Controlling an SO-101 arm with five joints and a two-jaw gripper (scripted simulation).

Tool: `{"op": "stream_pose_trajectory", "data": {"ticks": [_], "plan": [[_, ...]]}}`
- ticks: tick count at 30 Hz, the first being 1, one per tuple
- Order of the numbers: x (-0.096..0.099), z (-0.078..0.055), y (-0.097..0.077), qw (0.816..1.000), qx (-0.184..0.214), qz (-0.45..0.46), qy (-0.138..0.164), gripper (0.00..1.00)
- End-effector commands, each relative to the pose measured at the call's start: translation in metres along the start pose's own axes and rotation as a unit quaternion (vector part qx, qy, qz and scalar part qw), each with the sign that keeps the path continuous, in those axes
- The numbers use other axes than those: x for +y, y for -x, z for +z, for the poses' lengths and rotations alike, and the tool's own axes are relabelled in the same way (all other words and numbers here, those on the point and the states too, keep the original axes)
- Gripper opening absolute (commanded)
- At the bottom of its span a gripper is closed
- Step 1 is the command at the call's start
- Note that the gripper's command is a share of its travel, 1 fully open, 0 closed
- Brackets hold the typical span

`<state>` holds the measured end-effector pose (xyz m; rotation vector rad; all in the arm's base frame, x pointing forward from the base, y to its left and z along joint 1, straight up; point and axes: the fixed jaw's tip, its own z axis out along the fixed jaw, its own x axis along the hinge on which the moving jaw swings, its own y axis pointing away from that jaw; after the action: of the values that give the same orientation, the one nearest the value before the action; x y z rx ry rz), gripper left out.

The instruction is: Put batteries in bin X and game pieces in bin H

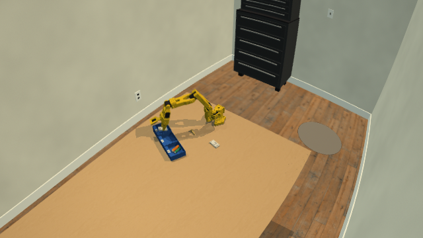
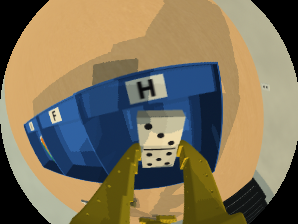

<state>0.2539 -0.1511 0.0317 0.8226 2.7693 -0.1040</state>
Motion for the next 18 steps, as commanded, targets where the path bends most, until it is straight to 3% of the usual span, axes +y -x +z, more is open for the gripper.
{"op": "stream_pose_trajectory", "data": {"ticks": [1, 18], "plan": [[-0.0026, -0.0156, 0.0126, 0.999, -0.043, 0.001, 0.000, 0.00], [-0.0026, -0.0101, 0.0115, 0.999, -0.043, 0.001, 0.000, 0.00]]}}
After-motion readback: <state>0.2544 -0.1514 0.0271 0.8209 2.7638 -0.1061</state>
